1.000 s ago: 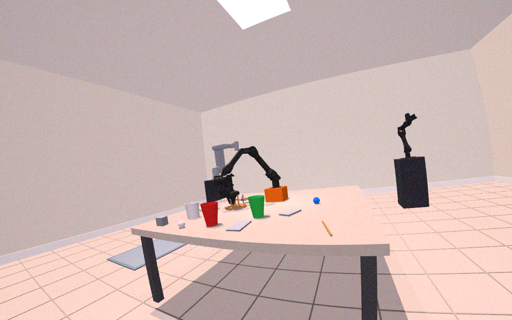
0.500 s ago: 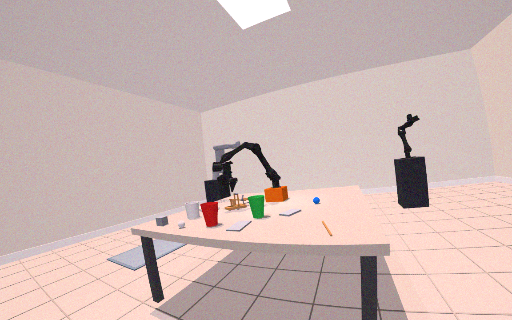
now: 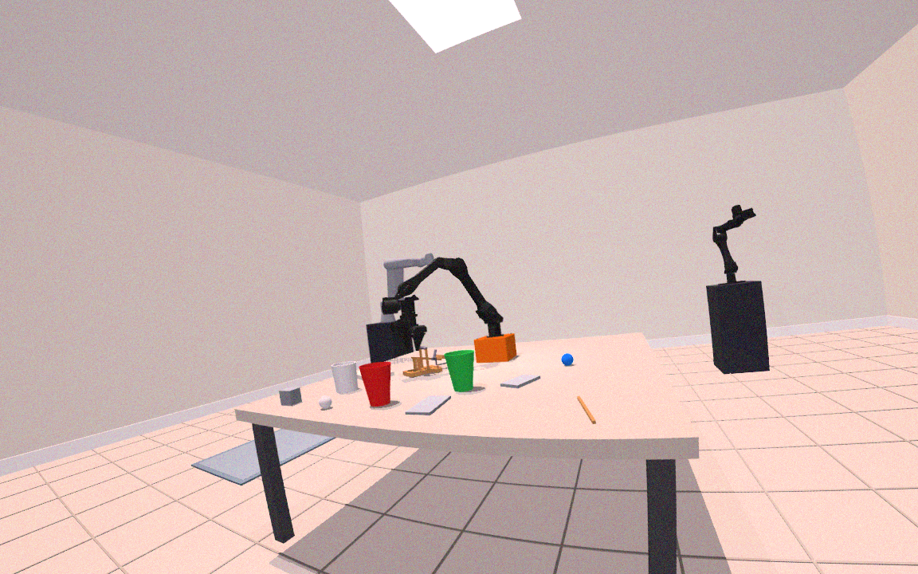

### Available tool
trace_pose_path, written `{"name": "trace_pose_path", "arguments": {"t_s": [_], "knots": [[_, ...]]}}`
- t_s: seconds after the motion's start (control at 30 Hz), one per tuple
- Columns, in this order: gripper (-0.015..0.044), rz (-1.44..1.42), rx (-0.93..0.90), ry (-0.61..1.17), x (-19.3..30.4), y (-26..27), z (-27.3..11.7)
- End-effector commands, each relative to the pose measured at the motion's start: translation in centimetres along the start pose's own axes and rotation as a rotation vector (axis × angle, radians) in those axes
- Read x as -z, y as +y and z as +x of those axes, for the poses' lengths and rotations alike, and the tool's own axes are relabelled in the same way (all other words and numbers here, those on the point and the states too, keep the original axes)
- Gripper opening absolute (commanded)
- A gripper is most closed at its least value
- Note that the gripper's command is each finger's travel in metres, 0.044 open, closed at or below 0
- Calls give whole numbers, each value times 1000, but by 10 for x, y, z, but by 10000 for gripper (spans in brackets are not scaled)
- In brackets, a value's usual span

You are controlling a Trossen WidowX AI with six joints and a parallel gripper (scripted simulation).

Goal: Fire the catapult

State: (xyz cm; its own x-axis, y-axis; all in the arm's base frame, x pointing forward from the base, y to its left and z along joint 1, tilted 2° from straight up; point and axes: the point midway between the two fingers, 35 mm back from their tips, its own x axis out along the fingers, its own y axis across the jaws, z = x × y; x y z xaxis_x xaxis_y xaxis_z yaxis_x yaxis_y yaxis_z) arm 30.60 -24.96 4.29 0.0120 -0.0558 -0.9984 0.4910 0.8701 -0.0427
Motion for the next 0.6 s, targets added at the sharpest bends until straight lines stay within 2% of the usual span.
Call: {"name": "trace_pose_path", "arguments": {"t_s": [0.0, 0.57], "knots": [[440, -2, -2, 17, 4, 1, 17], [440, -2, -2, 17, 4, 1, 41]]}}
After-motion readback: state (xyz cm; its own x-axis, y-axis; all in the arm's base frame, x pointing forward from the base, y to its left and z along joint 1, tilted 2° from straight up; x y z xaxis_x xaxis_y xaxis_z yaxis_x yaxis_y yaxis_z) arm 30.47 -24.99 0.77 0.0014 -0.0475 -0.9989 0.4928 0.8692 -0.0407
